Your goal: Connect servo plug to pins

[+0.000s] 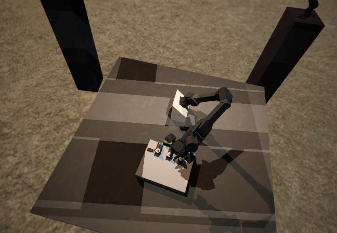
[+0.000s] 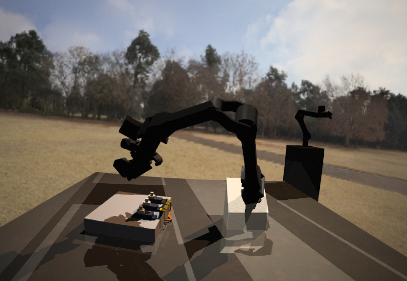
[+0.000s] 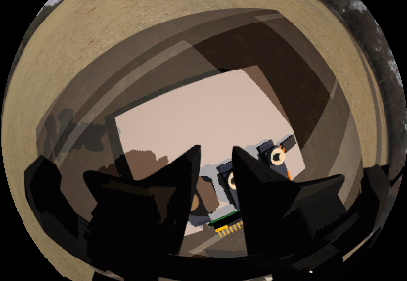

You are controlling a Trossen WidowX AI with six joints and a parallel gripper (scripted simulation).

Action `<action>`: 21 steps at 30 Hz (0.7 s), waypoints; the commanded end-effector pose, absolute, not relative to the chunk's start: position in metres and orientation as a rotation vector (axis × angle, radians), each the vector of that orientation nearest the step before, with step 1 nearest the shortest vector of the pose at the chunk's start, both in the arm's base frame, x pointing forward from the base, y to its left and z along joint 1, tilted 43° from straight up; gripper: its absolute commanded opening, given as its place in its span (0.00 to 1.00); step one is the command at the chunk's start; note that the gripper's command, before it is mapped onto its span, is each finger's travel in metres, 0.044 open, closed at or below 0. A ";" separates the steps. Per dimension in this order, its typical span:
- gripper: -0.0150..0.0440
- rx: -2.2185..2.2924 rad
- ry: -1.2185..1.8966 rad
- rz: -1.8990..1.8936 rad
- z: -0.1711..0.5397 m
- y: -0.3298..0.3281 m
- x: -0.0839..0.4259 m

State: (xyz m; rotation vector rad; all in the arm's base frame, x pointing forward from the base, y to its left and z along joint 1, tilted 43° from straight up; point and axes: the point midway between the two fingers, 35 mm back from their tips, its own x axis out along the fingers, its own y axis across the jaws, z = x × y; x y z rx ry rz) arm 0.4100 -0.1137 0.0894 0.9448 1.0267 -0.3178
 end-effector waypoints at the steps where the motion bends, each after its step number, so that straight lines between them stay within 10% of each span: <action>1: 0.45 1.048 1.091 -0.365 0.072 -0.123 0.408; 21: 0.45 1.571 1.386 -0.633 -0.015 -0.157 0.380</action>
